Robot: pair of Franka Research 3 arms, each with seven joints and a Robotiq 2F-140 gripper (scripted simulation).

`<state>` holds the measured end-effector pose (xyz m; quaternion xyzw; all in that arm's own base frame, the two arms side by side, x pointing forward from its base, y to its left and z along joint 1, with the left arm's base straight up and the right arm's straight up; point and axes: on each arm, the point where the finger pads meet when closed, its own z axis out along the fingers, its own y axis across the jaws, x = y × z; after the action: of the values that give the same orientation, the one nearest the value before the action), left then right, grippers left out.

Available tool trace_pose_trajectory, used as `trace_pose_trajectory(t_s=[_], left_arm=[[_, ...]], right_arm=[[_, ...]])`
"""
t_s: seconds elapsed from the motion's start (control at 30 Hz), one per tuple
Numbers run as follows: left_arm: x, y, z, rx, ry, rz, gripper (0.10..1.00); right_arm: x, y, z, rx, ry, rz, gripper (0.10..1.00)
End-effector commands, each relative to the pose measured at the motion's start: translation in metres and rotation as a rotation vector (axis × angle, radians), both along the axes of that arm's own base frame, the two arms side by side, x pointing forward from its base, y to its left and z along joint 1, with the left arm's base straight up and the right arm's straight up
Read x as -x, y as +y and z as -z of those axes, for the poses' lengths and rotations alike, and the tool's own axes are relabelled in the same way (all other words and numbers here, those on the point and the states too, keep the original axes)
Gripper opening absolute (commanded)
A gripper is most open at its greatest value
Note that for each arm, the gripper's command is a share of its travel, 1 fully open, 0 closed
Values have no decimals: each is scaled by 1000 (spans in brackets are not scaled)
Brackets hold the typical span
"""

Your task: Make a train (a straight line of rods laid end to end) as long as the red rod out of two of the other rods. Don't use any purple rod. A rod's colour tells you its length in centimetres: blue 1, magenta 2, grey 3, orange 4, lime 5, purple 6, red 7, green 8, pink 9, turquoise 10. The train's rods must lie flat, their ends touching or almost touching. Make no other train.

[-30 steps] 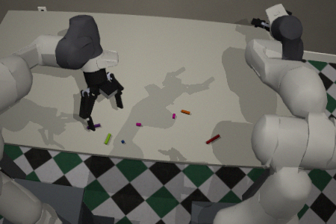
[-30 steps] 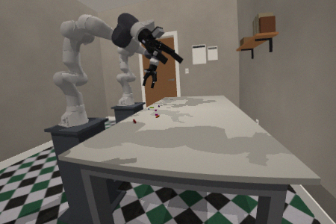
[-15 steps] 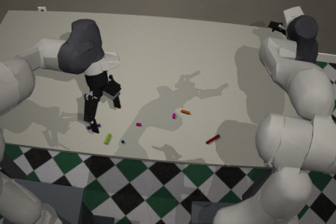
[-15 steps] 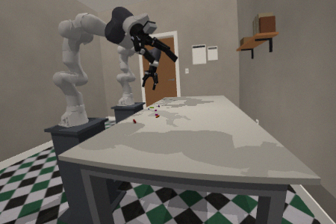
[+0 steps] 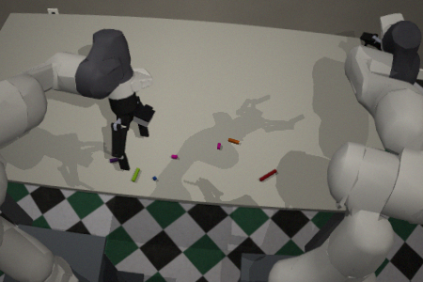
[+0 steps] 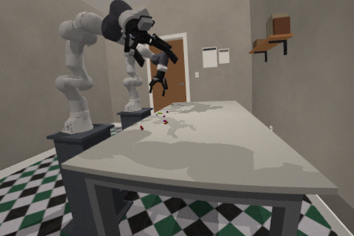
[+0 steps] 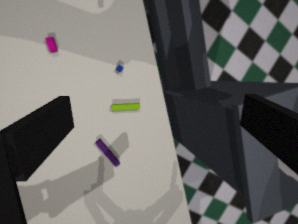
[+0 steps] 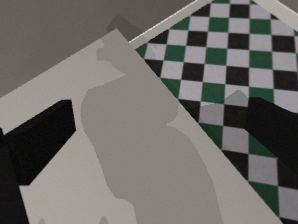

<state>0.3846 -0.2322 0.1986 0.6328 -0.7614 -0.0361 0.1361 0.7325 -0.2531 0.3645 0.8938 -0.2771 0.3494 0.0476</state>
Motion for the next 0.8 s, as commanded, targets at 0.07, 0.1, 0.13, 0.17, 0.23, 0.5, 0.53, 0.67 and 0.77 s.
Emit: trace_pose_trajectory(t_s=[0.07,0.1,0.13,0.17,0.23,0.5,0.53,0.67,0.77], left_arm=[[-4,0,7,-55,-3,-155,1000],[-4,0,8,-59,-4,-167,1000],[-4,0,9,-63,-4,-179,1000],[-5,1,10,-67,-5,-190,1000],[-5,1,12,-75,-6,-214,1000],[-6,1,18,-99,-10,-284,1000],[-6,1,20,-109,-11,-315,1000],[-6,1,24,-123,-14,-362,1000],[-7,1,26,-134,-16,-397,1000]], right_arm=[[15,-24,3,-30,22,65,1000],[18,-29,3,-32,24,74,1000],[20,-33,3,-35,27,82,1000],[23,-38,3,-38,30,93,1000],[28,-47,3,-43,35,110,1000],[46,-75,3,-60,50,168,1000],[54,-86,3,-68,57,193,1000],[64,-101,2,-79,65,226,1000],[74,-114,2,-88,72,254,1000]])
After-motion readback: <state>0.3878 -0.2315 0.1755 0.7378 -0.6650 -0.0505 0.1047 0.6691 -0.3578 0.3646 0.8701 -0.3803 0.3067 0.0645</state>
